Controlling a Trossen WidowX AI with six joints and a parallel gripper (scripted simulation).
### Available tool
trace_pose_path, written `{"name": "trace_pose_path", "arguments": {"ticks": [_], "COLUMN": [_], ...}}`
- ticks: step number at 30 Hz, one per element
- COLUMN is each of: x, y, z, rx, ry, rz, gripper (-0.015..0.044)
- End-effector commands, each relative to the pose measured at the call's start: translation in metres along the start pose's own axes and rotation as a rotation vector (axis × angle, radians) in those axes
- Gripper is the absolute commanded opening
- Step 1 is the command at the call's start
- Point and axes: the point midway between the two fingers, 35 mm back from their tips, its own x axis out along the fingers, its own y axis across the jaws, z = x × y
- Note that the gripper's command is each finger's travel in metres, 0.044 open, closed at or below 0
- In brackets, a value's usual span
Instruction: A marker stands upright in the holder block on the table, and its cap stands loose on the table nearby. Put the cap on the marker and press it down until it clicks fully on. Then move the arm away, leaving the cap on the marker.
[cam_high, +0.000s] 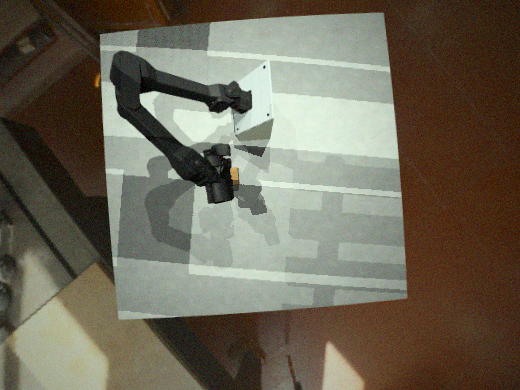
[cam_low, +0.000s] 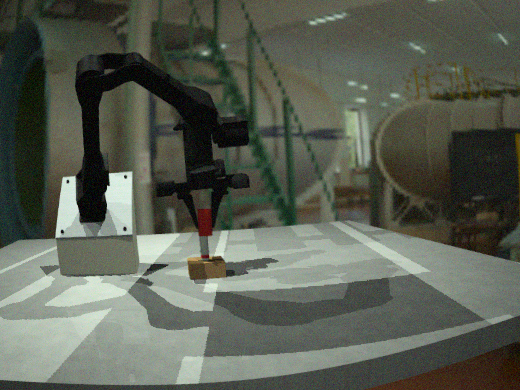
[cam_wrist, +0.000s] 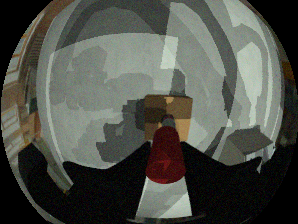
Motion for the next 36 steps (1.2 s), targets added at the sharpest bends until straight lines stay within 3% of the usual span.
{"name": "trace_pose_path", "arguments": {"ticks": [1, 36], "x": [0.023, 0.067], "y": [-0.004, -0.009], "z": [0.002, 0.002], "rx": [0.019, 0.019], "ry": [-0.014, -0.017], "rz": [-0.033, -0.033], "gripper": [0.0, 0.0]}}
